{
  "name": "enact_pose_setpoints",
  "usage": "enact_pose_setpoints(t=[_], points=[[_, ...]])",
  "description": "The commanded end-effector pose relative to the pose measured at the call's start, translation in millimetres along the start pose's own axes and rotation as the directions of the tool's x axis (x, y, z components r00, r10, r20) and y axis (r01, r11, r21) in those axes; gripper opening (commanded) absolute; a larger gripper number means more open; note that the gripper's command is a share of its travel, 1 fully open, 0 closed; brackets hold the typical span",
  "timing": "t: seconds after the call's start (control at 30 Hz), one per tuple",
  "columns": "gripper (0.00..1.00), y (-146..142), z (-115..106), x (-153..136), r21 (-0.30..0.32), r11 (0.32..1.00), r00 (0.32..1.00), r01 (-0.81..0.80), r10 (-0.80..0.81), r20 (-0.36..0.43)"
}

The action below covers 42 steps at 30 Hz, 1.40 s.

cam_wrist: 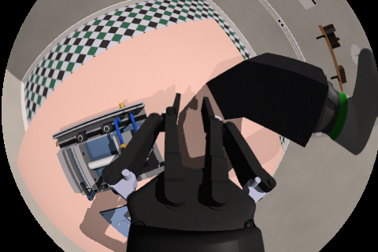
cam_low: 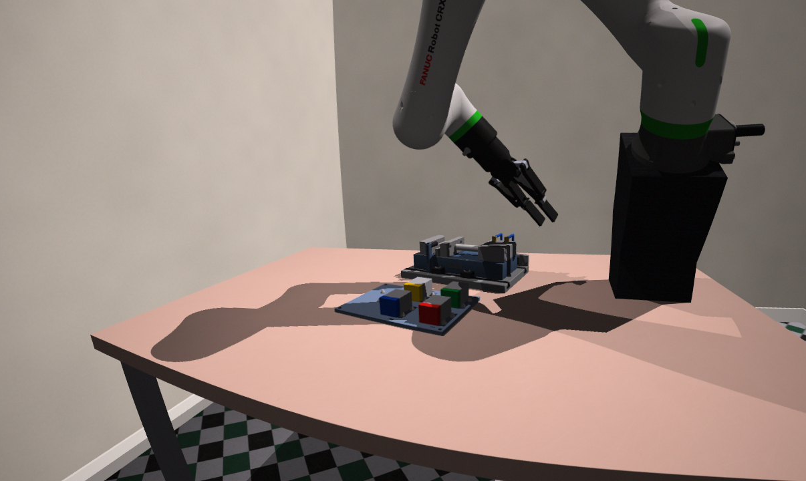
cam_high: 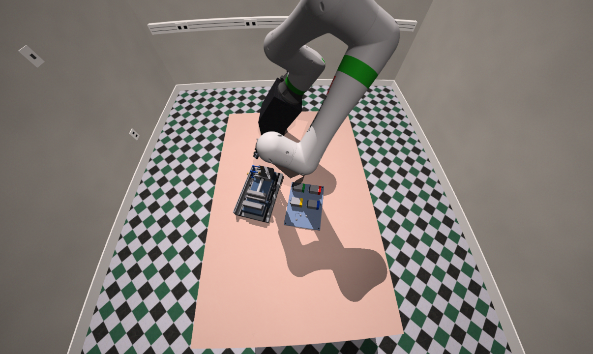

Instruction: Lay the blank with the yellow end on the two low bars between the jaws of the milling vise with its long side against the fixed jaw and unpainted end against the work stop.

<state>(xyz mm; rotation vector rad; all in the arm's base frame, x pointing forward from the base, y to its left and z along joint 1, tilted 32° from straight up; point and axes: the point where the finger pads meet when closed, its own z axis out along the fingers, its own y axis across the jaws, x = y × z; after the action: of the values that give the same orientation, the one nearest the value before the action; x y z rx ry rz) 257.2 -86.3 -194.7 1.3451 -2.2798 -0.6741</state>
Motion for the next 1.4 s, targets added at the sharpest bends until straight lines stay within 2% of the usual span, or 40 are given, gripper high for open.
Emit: enact_pose_setpoints(t=[0.0, 0.3, 0.33, 0.87, 1.37], points=[[0.33, 0, -1, 0, 0.001, 1.0, 1.0, 0.0, 0.0, 0.0], [0.33, 0, -1, 0, 0.001, 1.0, 1.0, 0.0, 0.0, 0.0], [1.0, 0, -1, 0, 0.001, 1.0, 1.0, 0.0, 0.0, 0.0], [1.0, 0, -1, 0, 0.001, 1.0, 1.0, 0.0, 0.0, 0.0], [1.0, 4, -32, -18, 0.143, 0.985, 0.983, 0.101, -0.121, 0.14]])
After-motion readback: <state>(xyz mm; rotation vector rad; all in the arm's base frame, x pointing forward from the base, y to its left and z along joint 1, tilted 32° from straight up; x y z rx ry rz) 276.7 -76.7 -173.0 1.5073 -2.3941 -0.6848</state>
